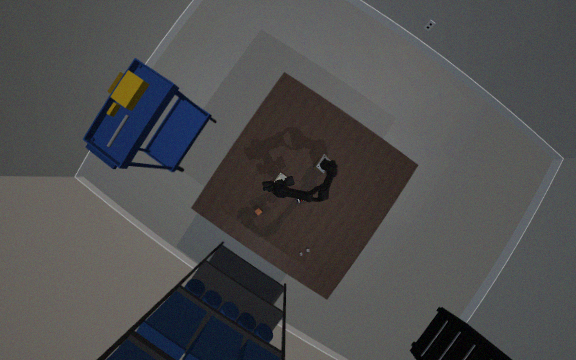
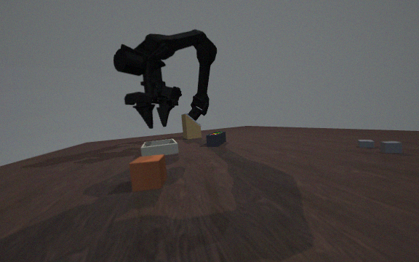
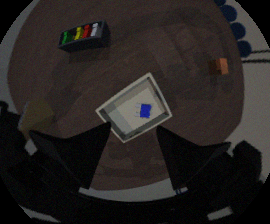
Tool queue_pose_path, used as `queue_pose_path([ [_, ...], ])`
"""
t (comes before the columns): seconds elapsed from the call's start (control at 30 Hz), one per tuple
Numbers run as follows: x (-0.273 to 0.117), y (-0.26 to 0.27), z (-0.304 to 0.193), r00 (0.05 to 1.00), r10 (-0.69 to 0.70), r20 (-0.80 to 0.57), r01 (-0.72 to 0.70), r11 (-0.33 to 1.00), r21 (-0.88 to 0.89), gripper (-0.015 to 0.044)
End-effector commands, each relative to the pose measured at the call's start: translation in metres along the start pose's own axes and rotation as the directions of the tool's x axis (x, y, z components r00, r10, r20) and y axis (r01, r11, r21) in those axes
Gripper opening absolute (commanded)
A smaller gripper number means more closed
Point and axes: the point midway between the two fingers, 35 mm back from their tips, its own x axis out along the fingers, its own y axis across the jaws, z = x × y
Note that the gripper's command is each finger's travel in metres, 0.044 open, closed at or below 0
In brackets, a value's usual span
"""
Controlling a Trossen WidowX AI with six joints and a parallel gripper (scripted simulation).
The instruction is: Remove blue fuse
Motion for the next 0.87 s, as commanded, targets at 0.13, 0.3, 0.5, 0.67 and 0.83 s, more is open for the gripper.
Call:
queue_pose_path([
  [0.13,-0.0156,-0.0011,-0.0003,1.0,-0.011,-0.003,0.011,1.0,-0.005,0.033],
  [0.3,-0.0131,-0.001,0.0003,1.0,-0.01,0.002,0.01,1.0,0.0,0.033],
  [0.5,-0.0131,-0.001,0.0003,1.0,-0.01,0.002,0.01,1.0,0.0,0.033],
  [0.67,-0.0131,-0.001,0.0003,1.0,-0.01,0.002,0.01,1.0,0.0,0.033],
  [0.83,-0.0131,-0.001,0.0003,1.0,-0.01,0.002,0.01,1.0,0.0,0.033],
])
